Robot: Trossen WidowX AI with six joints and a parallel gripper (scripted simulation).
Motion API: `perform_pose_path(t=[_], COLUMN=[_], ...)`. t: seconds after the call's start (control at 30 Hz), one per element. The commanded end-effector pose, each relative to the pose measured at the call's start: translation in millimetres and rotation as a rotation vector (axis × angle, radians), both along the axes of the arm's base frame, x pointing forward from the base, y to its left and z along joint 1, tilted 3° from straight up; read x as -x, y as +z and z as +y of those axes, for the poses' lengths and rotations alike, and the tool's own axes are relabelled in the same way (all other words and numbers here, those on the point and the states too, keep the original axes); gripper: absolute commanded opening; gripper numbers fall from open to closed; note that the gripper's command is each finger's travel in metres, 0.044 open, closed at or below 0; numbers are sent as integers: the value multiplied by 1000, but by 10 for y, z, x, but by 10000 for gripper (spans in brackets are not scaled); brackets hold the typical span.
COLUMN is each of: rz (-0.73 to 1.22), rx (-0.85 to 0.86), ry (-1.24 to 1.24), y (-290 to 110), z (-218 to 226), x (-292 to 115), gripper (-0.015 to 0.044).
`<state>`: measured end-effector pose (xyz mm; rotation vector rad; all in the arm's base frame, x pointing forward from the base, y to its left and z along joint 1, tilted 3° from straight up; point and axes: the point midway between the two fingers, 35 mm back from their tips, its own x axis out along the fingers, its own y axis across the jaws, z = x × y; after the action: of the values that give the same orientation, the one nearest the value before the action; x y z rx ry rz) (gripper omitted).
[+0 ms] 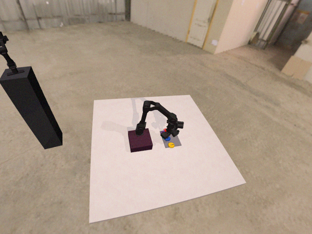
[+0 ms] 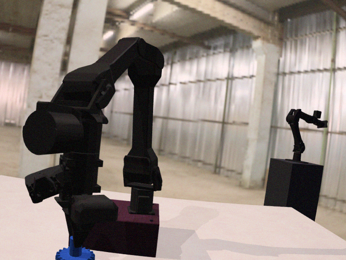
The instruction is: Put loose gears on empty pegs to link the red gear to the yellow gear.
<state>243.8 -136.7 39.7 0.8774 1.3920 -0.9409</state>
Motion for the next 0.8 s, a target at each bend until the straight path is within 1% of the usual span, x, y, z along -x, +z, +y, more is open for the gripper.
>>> perform_pose_path(t=[0.0, 0.33, 0.77], rz=[-3, -9, -10], rx=[7, 17, 18], ry=[-108, -380, -403], y=[5, 6, -59], z=[-7, -8, -5], x=[0, 2, 1], gripper=[0, 0, 0])
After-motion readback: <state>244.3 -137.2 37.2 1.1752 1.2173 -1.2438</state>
